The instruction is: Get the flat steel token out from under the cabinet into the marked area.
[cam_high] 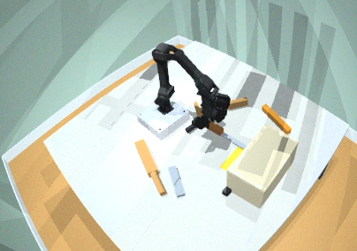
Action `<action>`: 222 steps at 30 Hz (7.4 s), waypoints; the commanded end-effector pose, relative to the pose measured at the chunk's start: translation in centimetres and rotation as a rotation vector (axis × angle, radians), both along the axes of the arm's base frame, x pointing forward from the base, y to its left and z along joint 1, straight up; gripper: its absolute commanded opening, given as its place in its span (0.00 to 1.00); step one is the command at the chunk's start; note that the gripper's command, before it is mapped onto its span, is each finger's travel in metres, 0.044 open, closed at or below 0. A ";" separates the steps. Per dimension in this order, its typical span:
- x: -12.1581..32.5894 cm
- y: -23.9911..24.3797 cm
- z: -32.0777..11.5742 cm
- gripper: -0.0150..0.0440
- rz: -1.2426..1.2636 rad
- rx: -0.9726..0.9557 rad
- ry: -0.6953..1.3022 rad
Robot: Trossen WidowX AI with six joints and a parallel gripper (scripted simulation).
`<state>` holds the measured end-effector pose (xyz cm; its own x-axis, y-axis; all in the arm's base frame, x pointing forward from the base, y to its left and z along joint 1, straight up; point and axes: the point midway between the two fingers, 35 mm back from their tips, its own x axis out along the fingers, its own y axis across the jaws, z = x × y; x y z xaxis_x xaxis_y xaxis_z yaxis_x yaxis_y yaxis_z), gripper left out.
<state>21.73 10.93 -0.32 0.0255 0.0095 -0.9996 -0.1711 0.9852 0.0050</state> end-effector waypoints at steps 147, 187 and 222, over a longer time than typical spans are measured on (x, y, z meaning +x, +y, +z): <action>3.9 -6.0 0.2 0.25 0.616 -0.017 -0.006; 4.3 -10.0 0.2 0.25 0.616 -0.020 -0.005; 4.5 -13.6 0.2 0.25 0.616 -0.023 -0.005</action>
<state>26.12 -2.30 -0.20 0.0237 0.0044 -0.9997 -0.7103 0.7037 -0.0137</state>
